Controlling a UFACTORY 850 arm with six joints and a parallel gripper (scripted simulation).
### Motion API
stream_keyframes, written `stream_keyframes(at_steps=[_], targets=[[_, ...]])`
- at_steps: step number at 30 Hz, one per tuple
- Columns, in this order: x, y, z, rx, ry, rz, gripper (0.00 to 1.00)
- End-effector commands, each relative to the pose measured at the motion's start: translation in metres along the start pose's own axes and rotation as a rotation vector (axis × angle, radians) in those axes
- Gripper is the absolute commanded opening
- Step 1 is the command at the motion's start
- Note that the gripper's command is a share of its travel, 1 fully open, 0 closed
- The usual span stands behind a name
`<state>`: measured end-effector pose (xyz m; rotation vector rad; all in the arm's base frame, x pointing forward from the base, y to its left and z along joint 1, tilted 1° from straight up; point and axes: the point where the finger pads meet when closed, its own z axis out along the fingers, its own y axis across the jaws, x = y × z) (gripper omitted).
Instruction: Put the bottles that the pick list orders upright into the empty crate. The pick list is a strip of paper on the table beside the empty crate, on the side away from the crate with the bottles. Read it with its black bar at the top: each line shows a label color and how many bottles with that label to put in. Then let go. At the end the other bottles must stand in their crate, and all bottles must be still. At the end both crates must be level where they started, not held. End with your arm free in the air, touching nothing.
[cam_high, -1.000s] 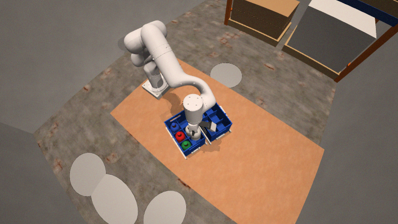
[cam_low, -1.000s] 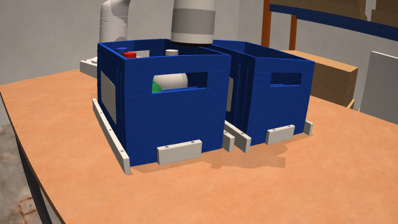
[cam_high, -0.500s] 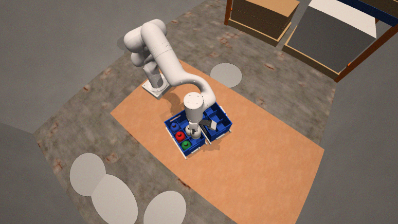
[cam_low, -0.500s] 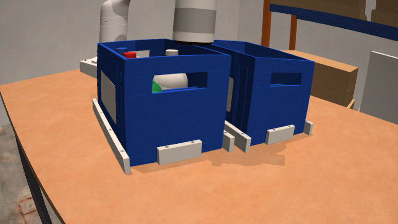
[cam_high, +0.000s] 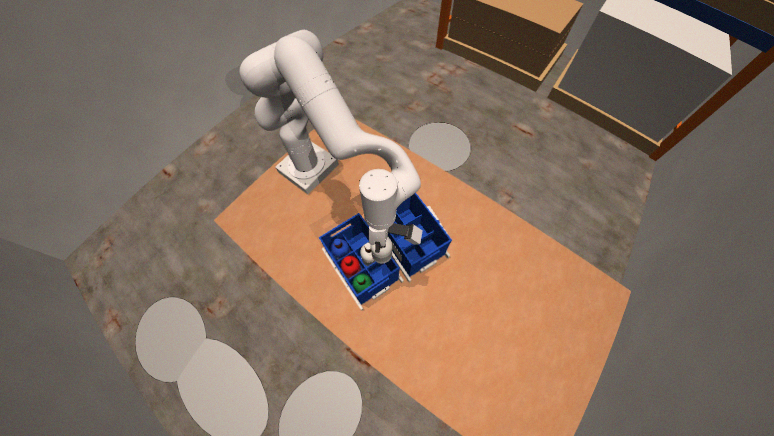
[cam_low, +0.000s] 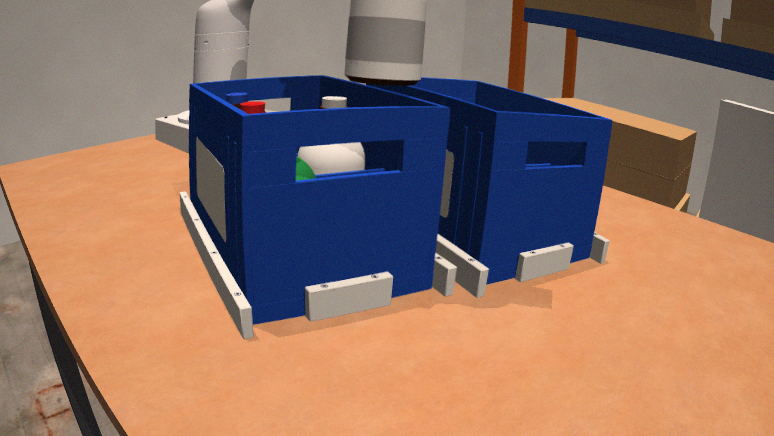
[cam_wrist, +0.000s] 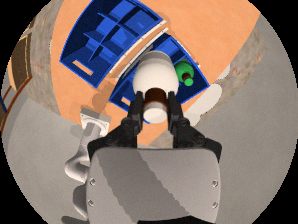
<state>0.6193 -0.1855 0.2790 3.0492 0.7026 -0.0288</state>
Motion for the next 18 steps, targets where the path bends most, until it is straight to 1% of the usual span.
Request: stream_keyframes(at_steps=[1, 14, 18], targets=[[0.000, -0.005, -0.001, -0.002, 0.002, 0.000, 0.00], [0.000, -0.031, -0.001, -0.002, 0.002, 0.000, 0.00], [0.000, -0.035, -0.001, -0.002, 0.002, 0.000, 0.00]])
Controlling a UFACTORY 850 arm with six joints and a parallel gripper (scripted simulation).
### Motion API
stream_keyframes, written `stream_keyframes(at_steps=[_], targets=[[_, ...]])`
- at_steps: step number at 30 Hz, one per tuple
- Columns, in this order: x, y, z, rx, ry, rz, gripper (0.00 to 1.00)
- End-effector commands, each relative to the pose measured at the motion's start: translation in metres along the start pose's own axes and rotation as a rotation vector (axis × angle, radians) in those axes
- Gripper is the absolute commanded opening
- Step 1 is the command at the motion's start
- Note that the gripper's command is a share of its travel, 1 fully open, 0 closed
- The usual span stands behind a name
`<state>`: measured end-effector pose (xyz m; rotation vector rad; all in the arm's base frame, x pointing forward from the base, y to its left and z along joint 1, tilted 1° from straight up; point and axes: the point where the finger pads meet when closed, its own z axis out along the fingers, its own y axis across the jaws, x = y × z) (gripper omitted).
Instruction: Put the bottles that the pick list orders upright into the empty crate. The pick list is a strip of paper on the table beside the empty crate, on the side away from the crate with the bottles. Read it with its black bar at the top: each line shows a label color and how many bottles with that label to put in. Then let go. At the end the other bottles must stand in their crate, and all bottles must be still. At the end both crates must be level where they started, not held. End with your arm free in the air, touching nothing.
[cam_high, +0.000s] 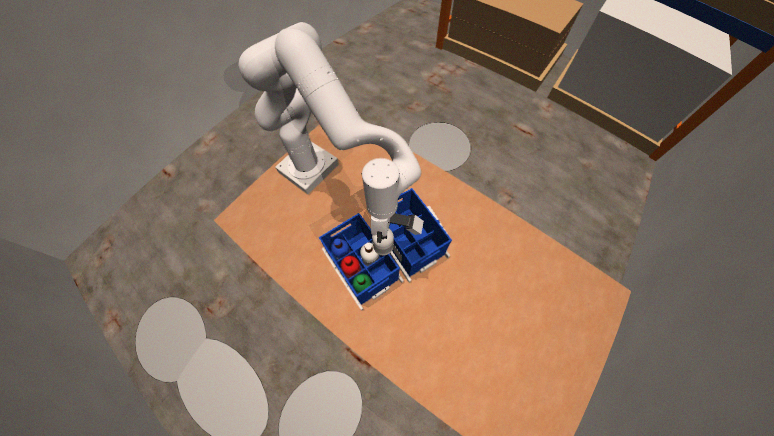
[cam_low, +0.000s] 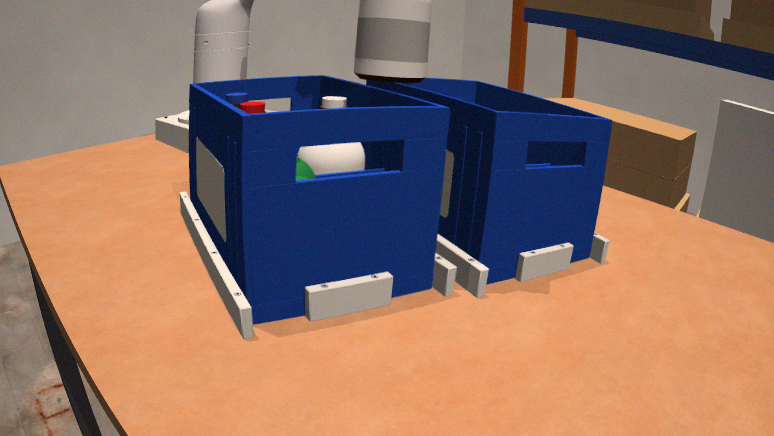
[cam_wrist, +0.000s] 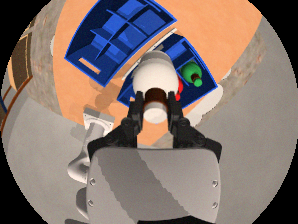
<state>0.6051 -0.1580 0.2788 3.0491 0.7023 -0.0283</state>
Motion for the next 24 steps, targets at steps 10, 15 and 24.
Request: stream_keyframes(at_steps=[10, 15, 24], targets=[[0.000, -0.024, -0.001, -0.002, 0.002, 0.000, 0.00], [0.000, -0.030, -0.001, -0.002, 0.002, 0.000, 0.00], [-0.001, -0.048, -0.001, -0.002, 0.002, 0.000, 0.00]])
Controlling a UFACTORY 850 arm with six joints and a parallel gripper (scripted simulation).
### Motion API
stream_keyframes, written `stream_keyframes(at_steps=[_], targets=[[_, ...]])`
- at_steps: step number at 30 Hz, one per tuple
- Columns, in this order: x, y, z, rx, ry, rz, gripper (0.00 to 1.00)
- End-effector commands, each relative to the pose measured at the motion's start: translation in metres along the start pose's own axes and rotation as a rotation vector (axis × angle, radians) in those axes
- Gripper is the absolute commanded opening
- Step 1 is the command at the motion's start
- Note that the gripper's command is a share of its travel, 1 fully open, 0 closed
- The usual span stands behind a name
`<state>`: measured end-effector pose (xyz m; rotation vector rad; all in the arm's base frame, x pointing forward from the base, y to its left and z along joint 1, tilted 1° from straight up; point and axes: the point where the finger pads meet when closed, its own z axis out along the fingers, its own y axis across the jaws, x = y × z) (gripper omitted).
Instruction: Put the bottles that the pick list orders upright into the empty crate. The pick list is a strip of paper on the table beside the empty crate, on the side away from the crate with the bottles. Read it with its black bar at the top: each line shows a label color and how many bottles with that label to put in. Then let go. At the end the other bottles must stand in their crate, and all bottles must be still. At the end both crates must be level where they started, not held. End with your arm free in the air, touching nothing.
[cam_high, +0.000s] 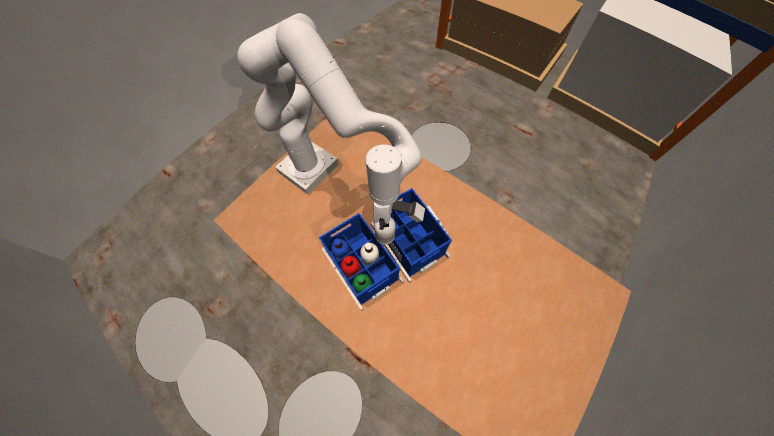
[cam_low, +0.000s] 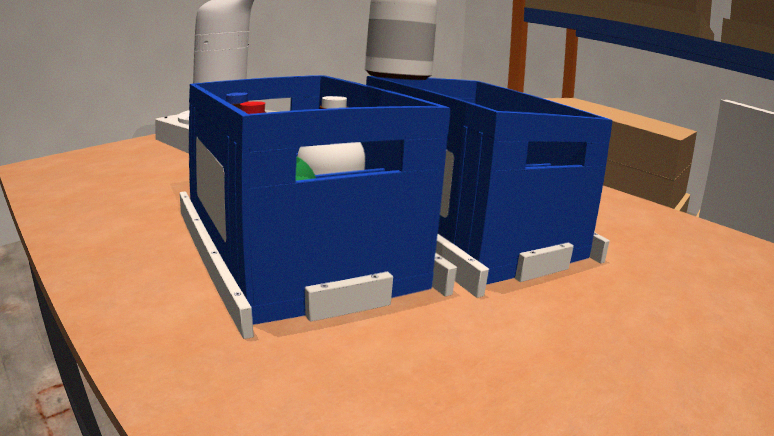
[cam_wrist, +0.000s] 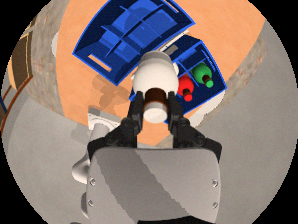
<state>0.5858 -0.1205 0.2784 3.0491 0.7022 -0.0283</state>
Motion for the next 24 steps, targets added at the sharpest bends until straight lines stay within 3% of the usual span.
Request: stream_keyframes(at_steps=[1, 24], targets=[[0.000, -0.008, -0.001, -0.002, 0.002, 0.000, 0.00], [0.000, -0.048, -0.001, -0.002, 0.002, 0.000, 0.00]])
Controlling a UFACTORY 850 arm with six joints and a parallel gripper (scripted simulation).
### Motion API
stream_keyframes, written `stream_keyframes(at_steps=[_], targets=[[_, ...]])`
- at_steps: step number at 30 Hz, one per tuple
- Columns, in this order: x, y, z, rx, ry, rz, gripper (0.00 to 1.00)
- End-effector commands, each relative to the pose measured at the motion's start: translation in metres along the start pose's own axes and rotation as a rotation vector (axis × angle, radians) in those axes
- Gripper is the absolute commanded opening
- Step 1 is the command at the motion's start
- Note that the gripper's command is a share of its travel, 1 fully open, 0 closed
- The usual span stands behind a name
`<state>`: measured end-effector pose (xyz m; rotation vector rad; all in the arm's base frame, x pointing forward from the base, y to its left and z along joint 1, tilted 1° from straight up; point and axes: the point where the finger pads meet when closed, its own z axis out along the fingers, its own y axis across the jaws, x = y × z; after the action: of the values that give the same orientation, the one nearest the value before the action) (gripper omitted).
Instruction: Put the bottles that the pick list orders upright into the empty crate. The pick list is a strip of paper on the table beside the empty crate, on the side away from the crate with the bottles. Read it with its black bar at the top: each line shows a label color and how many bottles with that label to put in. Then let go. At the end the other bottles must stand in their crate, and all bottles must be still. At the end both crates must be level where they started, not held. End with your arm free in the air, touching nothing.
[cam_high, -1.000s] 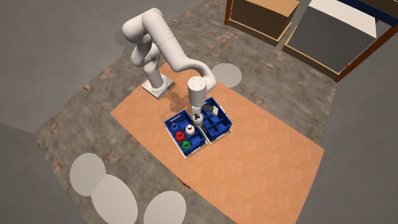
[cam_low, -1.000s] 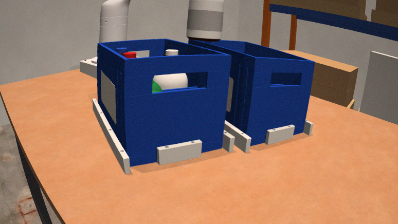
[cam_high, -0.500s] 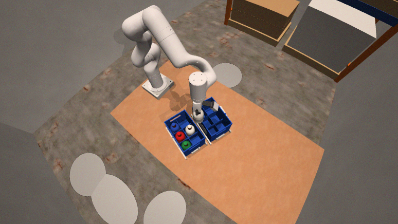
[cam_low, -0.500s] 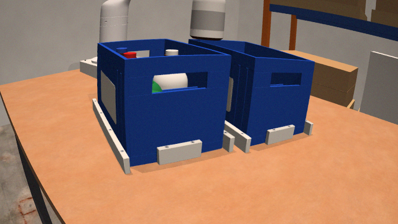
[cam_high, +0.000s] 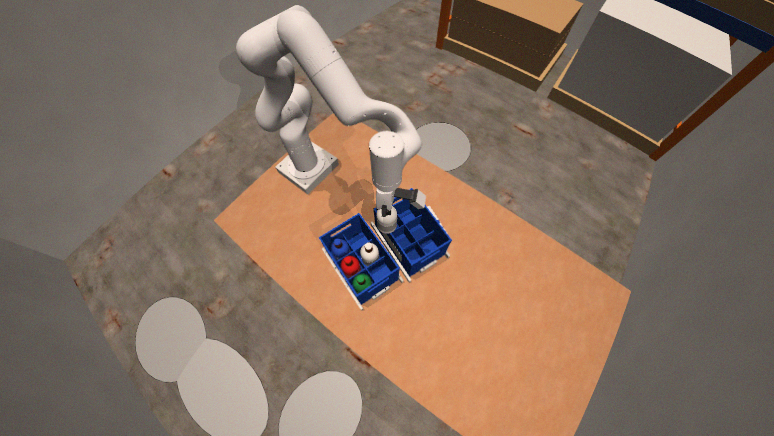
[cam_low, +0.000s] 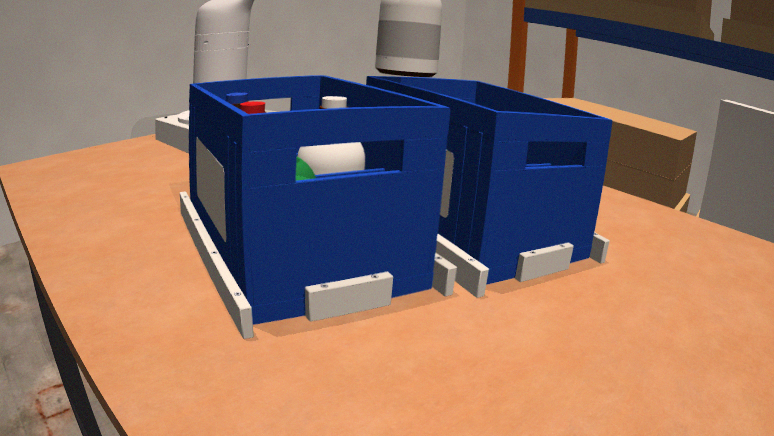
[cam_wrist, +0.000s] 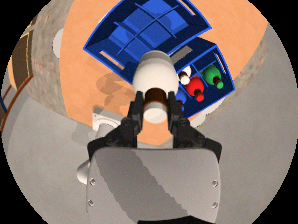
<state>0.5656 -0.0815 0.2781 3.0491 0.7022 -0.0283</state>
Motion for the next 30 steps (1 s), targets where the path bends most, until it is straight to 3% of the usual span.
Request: stream_keyframes(at_steps=[1, 30], targets=[[0.001, -0.004, -0.001, -0.002, 0.002, 0.000, 0.00], [-0.001, -0.059, -0.001, -0.001, 0.002, 0.000, 0.00]])
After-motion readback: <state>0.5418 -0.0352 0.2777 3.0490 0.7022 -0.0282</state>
